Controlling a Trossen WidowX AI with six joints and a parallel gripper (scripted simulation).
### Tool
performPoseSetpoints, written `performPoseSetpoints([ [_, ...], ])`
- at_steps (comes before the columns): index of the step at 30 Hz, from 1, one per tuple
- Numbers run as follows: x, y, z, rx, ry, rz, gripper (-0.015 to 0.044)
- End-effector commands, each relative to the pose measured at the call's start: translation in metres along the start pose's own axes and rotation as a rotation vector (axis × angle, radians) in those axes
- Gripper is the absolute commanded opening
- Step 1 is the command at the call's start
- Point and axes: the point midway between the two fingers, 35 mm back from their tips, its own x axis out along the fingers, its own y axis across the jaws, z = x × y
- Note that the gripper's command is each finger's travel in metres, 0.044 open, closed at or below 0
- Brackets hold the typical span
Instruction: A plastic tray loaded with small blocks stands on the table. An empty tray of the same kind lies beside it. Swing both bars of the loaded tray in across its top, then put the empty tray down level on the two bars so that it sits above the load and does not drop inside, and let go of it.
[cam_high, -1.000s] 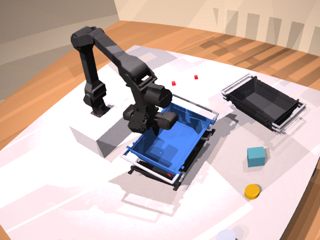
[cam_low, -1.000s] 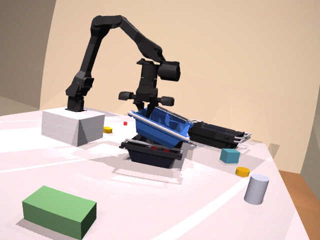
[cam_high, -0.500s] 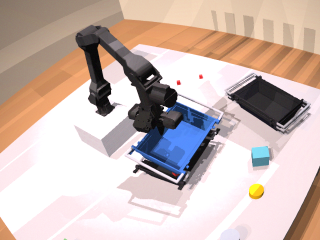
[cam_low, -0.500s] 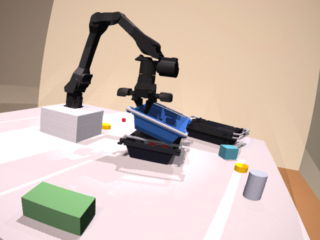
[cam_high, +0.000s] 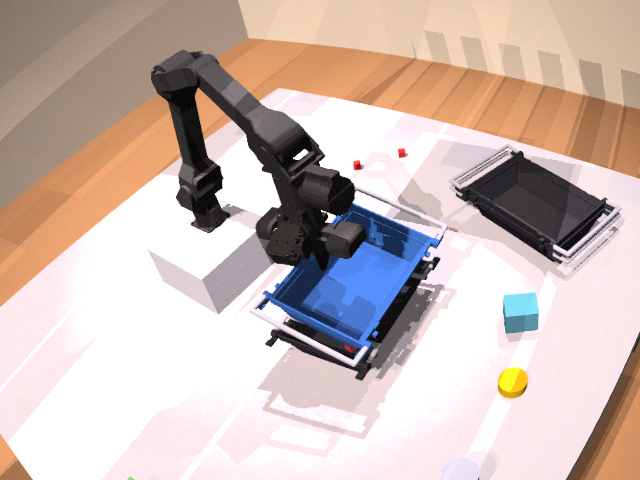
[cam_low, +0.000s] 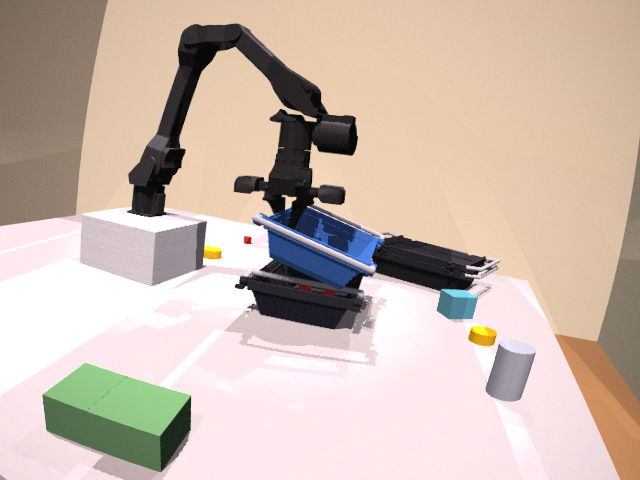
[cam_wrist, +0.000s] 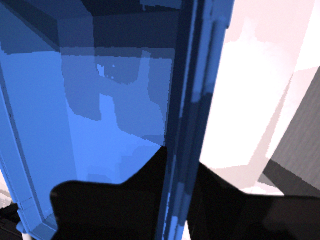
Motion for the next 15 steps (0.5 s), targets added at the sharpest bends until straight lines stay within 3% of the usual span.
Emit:
performPoseSetpoints([
  [1, 0.0083, -0.0064, 0.0002, -0.003, -0.001, -0.02, 0.0],
  [15, 0.0128, -0.0098, 0.0003, -0.004, -0.002, -0.03, 0.0],
])
